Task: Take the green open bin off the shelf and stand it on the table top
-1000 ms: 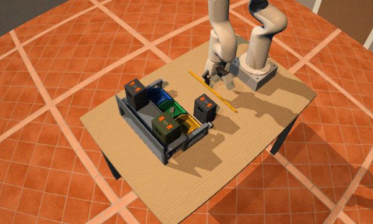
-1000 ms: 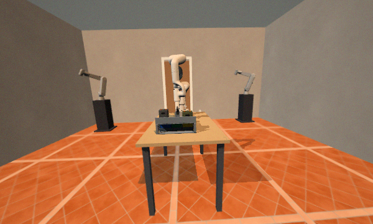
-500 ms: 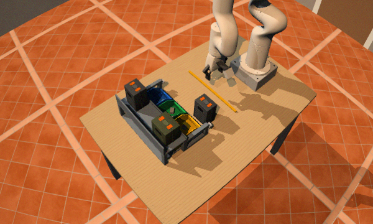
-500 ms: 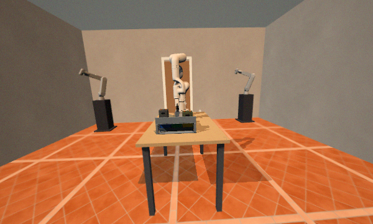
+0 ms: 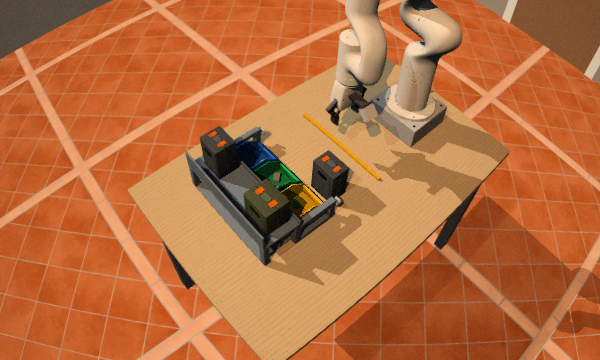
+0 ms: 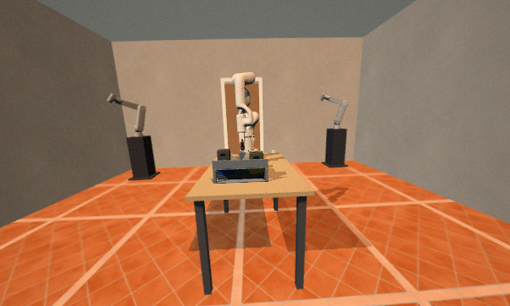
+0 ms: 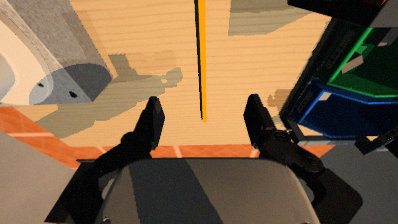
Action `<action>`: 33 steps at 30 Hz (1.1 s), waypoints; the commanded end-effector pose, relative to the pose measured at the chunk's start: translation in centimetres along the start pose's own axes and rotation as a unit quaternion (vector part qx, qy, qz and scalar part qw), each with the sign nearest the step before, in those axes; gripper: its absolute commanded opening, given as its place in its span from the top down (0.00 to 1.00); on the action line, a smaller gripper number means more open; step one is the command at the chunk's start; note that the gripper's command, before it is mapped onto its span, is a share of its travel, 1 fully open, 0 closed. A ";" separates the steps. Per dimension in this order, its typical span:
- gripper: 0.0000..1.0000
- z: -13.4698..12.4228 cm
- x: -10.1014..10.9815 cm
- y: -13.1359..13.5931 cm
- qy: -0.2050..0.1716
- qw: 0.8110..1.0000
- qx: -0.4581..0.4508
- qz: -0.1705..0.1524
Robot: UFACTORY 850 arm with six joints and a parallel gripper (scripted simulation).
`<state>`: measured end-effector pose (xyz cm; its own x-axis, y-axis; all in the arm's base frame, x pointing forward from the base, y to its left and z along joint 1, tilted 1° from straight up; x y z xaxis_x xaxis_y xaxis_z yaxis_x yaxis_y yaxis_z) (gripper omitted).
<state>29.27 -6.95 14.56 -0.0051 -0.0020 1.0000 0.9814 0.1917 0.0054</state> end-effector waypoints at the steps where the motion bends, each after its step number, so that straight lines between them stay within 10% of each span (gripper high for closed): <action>1: 0.00 0.0 -0.6 0.1 -0.005 1.000 0.000 0.003; 33: 0.00 0.0 -1.4 0.1 -0.004 1.000 0.000 0.003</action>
Point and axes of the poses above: the point where the finger pads meet when closed, its own x axis back along the fingers, its own y axis across the jaws, z = x × y, the point moved 7 cm from there along x, back along the fingers, and after that the axes turned 14 degrees about x, right-handed, at the moved point
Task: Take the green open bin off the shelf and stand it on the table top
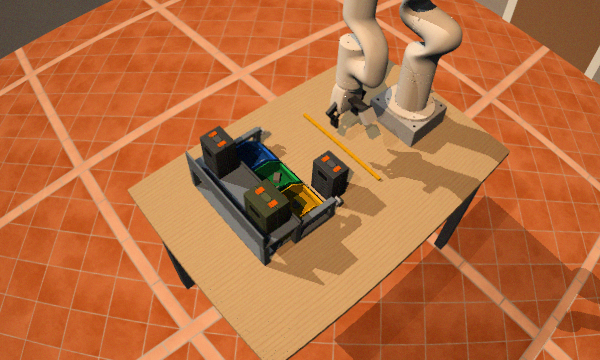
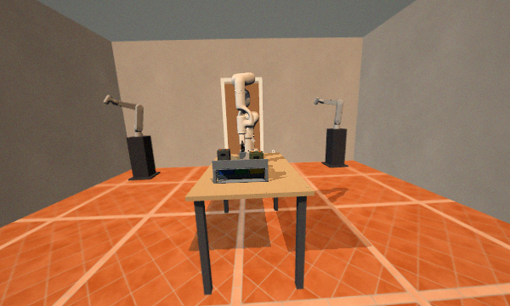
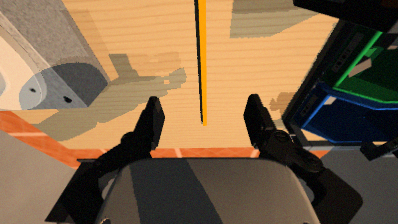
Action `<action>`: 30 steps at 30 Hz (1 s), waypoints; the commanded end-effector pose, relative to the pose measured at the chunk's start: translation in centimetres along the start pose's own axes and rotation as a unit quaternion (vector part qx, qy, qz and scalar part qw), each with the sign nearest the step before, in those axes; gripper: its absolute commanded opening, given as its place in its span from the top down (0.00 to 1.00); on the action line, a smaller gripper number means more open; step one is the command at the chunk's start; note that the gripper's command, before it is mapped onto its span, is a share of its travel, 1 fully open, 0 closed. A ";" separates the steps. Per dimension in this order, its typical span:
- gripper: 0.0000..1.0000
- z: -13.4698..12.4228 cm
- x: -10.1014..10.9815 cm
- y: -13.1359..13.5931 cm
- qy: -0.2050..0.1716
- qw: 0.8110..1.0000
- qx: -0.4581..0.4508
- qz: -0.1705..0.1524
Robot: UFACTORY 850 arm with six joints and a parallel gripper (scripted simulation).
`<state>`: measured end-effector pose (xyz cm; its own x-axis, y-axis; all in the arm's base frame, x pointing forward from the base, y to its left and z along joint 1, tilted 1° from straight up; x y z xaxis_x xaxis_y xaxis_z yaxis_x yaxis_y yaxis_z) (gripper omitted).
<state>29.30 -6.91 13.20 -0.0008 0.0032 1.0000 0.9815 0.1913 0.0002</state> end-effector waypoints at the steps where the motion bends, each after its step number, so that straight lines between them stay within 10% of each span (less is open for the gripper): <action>1: 0.00 0.0 -0.1 0.1 -0.003 1.000 0.000 0.000; 30: 0.00 -1.2 -0.3 4.9 -0.004 1.000 0.000 0.001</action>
Point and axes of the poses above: the point where the finger pads meet when closed, its own x axis back along the fingers, its own y axis across the jaws, z = x × y, the point moved 7 cm from there along x, back along the fingers, and after that the axes turned 14 degrees about x, right-handed, at the moved point
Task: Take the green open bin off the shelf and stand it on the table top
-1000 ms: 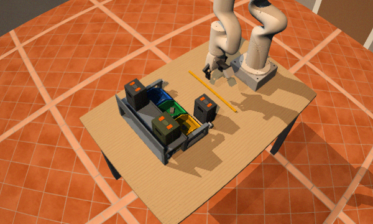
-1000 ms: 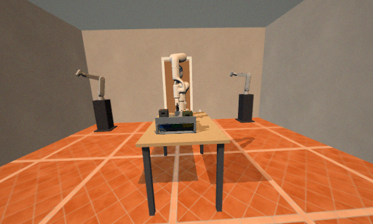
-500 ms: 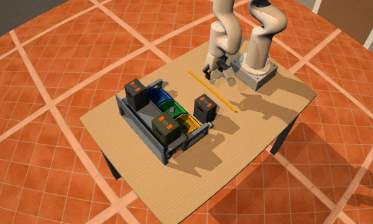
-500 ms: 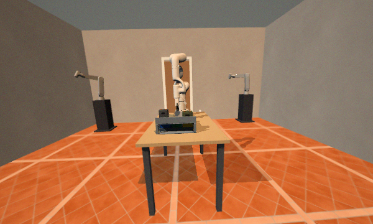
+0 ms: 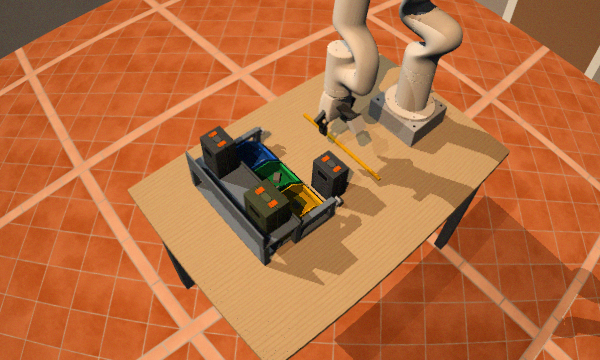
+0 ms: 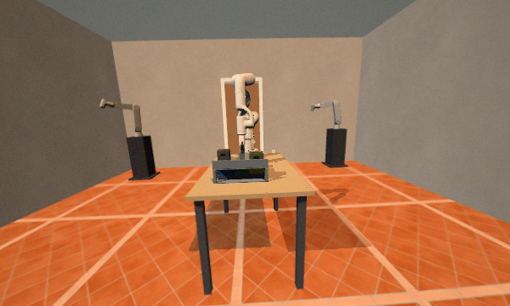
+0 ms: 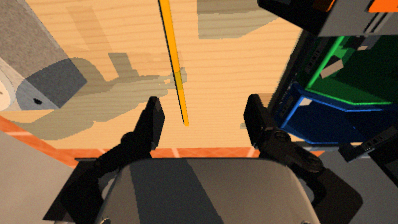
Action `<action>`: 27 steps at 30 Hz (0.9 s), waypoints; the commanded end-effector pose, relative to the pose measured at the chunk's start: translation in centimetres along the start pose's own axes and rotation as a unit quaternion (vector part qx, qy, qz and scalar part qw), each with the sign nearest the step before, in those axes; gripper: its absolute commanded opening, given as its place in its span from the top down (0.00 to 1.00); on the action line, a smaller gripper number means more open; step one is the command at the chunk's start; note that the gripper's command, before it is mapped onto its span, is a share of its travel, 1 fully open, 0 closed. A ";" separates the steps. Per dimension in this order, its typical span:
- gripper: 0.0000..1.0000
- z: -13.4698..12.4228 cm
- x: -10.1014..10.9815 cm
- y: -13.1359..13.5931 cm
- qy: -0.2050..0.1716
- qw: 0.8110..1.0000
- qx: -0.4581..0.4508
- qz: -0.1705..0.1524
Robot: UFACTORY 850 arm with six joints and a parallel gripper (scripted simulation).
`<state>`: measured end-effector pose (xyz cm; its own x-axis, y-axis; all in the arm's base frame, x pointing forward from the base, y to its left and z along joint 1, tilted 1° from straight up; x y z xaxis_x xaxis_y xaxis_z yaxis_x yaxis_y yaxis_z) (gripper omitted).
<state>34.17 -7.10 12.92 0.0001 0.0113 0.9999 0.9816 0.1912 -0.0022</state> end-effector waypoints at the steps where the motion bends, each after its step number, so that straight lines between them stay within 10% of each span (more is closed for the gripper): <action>1: 0.00 -0.1 0.0 0.2 0.000 1.000 0.000 0.000; 27: 0.00 -2.4 -0.1 9.7 0.000 1.000 0.000 0.000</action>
Point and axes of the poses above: the point where the finger pads meet when closed, its own x axis back along the fingers, its own y axis across the jaws, z = x × y, the point moved 7 cm from there along x, back along the fingers, and after that the axes turned 14 degrees about x, right-handed, at the moved point
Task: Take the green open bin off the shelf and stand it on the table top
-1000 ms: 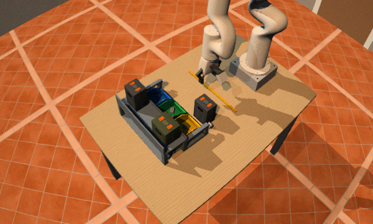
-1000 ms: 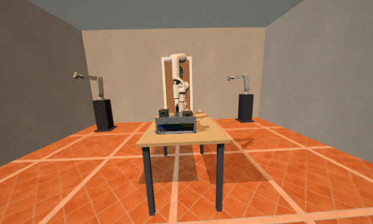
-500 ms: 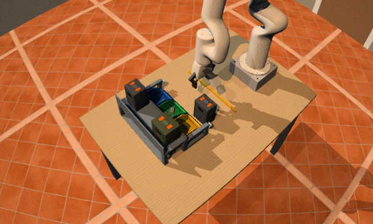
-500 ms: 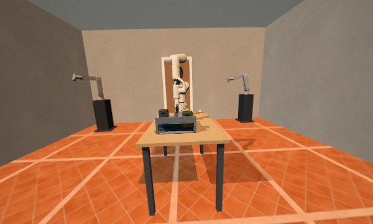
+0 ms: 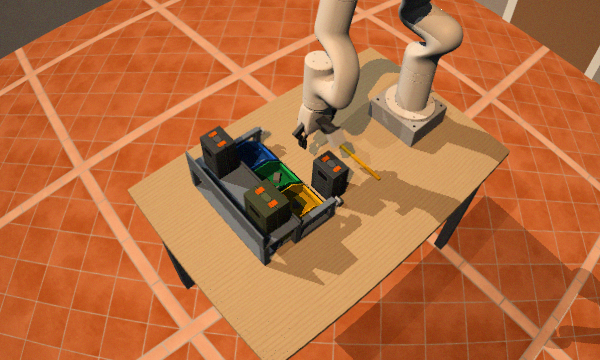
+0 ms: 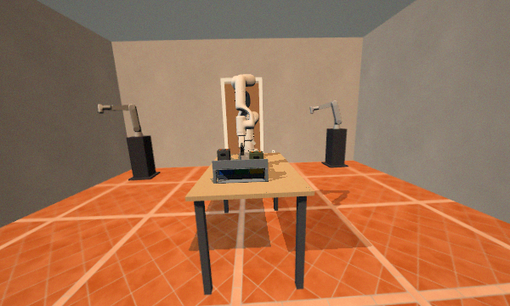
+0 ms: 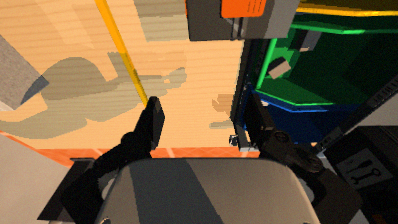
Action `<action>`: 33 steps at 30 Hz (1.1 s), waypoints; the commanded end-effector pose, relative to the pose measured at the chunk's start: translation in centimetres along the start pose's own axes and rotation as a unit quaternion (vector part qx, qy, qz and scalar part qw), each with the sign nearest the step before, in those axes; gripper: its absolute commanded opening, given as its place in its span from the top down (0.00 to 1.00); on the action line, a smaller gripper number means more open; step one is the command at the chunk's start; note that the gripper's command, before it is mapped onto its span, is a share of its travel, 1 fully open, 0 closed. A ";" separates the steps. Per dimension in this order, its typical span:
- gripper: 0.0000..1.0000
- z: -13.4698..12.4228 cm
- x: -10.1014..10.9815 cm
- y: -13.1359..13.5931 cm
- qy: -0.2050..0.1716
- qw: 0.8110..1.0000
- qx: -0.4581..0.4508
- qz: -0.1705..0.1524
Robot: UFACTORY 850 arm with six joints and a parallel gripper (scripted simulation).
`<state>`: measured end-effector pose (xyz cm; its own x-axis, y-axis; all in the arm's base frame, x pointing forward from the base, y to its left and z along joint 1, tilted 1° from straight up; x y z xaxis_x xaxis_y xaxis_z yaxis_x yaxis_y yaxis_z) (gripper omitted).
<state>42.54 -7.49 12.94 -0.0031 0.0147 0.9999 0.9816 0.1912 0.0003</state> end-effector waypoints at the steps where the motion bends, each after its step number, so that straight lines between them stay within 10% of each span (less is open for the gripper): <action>1: 0.00 -0.5 -0.1 1.6 0.002 1.000 0.000 0.001; 33: 0.00 -2.8 -0.2 11.1 0.002 1.000 0.000 0.001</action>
<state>51.91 -8.02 12.77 -0.0020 0.0122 0.9999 0.9816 0.1912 -0.0004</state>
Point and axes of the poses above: the point where the finger pads meet when closed, its own x axis back along the fingers, its own y axis across the jaws, z = x × y, the point moved 7 cm from there along x, back along the fingers, and after that the axes turned 14 degrees about x, right-handed, at the moved point
